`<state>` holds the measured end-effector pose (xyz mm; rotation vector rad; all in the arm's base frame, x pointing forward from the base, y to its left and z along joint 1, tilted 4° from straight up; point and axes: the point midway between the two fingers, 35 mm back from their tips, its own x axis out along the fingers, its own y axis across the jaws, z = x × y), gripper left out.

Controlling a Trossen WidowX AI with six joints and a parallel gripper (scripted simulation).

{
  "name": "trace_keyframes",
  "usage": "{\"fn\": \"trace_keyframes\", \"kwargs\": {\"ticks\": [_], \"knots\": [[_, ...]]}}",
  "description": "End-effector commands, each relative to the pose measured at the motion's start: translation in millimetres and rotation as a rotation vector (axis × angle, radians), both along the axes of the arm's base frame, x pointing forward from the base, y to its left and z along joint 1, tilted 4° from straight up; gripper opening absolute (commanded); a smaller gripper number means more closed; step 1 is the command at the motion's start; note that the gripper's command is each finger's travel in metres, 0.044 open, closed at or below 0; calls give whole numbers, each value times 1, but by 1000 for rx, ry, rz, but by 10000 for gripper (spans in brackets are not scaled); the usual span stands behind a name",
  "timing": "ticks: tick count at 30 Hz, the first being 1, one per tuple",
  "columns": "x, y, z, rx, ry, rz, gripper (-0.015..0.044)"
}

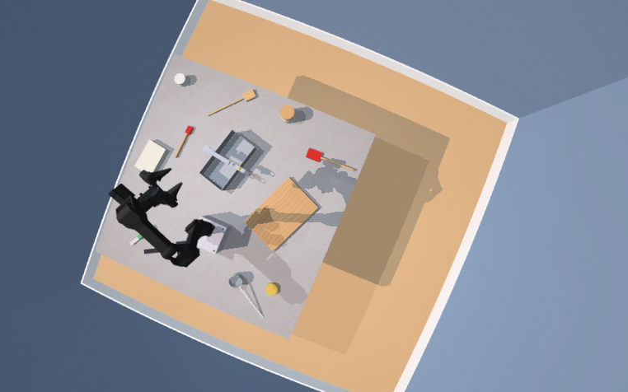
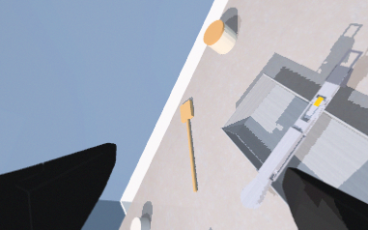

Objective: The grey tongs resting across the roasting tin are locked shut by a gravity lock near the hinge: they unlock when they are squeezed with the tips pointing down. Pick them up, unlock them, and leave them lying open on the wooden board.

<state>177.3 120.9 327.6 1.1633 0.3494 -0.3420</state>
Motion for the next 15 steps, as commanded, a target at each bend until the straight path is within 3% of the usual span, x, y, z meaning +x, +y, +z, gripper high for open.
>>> {"fn": "trace_keyframes", "kwargs": {"ticks": [1, 6, 15], "knots": [[0, 1, -1, -1, 3, -1, 374], [22, 11, -33, 25, 87, -77, 260], [108, 4, -156, 213, 324, -287, 260]]}}
